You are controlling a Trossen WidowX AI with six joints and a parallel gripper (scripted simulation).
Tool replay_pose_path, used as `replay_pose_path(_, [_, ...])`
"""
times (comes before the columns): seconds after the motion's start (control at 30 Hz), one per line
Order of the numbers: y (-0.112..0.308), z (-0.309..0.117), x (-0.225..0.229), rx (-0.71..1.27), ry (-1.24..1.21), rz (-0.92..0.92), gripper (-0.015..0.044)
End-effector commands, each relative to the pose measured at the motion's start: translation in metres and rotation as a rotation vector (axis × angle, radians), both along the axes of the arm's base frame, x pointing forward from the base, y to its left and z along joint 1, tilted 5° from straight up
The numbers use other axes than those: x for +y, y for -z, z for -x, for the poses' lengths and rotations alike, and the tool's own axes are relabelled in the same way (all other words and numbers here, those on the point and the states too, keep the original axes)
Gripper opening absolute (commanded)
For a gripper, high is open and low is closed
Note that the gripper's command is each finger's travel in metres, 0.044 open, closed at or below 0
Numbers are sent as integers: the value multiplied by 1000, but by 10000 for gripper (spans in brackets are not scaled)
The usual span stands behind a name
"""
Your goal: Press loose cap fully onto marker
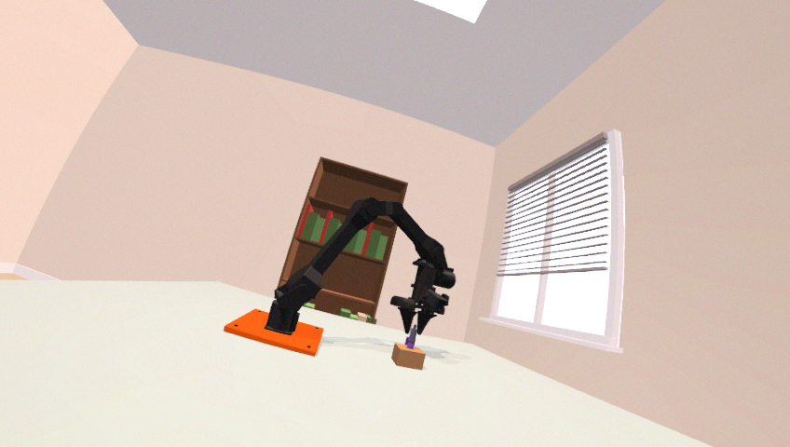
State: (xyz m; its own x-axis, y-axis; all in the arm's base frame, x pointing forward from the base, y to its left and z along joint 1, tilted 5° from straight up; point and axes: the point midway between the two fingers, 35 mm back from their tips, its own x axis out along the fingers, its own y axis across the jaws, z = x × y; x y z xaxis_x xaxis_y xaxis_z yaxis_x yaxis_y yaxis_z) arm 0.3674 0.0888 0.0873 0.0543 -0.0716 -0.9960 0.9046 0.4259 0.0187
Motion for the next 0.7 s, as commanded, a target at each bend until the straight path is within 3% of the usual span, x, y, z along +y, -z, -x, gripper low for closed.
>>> replay_pose_path(0.0, [12,1,0,14,-4,0,243])
replay_pose_path(0.67, [43,0,-3,14,-5,0,243])
